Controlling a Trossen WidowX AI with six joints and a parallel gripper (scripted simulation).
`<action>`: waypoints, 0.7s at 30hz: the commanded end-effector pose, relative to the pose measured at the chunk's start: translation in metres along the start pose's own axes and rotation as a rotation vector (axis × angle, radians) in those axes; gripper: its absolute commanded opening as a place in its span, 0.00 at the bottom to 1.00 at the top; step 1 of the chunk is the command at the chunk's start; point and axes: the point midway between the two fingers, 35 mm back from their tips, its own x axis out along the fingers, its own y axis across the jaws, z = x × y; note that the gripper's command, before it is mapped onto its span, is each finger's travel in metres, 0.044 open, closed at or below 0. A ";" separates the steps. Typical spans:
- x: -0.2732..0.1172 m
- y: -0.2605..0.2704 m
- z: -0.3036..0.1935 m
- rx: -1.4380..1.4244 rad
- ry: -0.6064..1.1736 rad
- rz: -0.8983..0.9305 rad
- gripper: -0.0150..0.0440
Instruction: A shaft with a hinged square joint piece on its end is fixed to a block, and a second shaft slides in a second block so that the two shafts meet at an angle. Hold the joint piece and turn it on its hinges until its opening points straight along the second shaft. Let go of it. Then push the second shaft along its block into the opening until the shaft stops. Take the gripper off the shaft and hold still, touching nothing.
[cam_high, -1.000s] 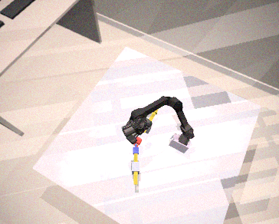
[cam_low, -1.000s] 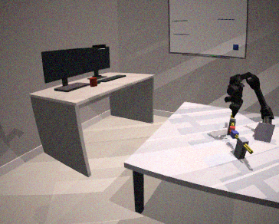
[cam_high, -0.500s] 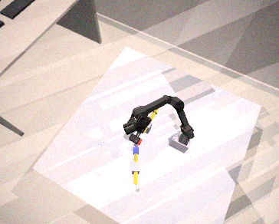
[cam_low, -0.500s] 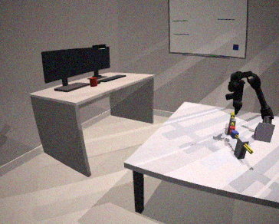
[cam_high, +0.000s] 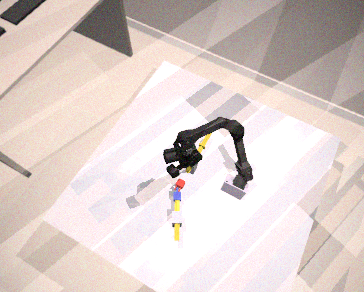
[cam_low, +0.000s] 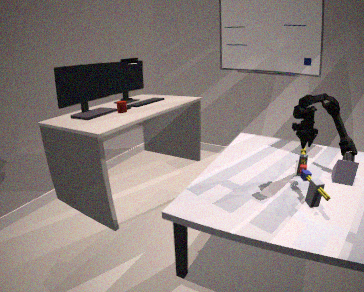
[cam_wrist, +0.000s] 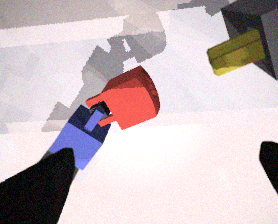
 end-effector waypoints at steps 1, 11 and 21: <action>0.004 -0.007 0.004 0.132 0.031 0.037 1.00; 0.013 -0.026 0.014 0.453 0.109 0.119 1.00; 0.023 -0.044 0.021 0.771 0.196 0.190 1.00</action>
